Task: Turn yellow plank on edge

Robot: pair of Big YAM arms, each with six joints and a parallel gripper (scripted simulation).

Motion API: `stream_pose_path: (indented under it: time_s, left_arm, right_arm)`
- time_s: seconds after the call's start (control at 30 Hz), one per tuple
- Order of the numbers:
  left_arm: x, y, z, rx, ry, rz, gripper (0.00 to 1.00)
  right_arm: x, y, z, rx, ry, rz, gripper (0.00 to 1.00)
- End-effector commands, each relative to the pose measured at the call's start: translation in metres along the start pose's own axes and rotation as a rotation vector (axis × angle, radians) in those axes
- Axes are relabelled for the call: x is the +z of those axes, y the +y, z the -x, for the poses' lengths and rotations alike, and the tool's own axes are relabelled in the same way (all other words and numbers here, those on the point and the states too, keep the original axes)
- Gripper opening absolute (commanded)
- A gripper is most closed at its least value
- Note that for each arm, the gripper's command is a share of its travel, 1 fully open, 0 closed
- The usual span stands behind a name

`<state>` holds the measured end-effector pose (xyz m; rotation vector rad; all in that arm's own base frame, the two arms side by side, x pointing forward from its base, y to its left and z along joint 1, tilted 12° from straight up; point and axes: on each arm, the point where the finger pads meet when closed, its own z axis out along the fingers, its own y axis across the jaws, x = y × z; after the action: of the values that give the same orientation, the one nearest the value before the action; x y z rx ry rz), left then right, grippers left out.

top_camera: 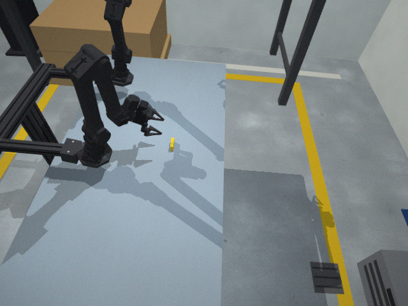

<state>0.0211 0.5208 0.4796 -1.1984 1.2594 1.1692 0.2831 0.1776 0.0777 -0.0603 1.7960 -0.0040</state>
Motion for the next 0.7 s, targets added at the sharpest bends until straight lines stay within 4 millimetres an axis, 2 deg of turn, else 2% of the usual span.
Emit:
stream_pose_path:
  time_s: [0.0, 0.1, 0.33, 0.5, 0.57, 0.6, 0.67]
  left_arm:
    - [0.007, 0.008, 0.041, -0.008, -0.072, 0.017, 1.00]
    - [0.007, 0.008, 0.041, -0.008, -0.072, 0.017, 1.00]
    - [0.007, 0.008, 0.041, -0.008, -0.072, 0.017, 1.00]
    - [0.007, 0.008, 0.041, -0.008, -0.072, 0.017, 1.00]
    - [0.007, 0.008, 0.041, -0.008, -0.072, 0.017, 1.00]
    - [0.007, 0.008, 0.041, -0.008, -0.072, 0.017, 1.00]
    - [0.007, 0.008, 0.041, -0.008, -0.072, 0.017, 1.00]
  right_arm:
    - [-0.002, 0.006, 0.006, 0.018, 0.008, 0.008, 1.00]
    - [-0.004, 0.011, 0.022, 0.031, -0.001, 0.010, 1.00]
    - [-0.012, 0.013, 0.044, 0.037, -0.005, 0.012, 1.00]
    - [-0.015, 0.013, 0.052, 0.040, -0.006, 0.011, 1.00]
    - [-0.015, 0.013, 0.052, 0.040, -0.006, 0.011, 1.00]
    - [-0.014, 0.008, 0.045, 0.020, 0.009, 0.001, 1.00]
    - [-0.016, 0.012, 0.053, 0.039, -0.004, 0.009, 1.00]
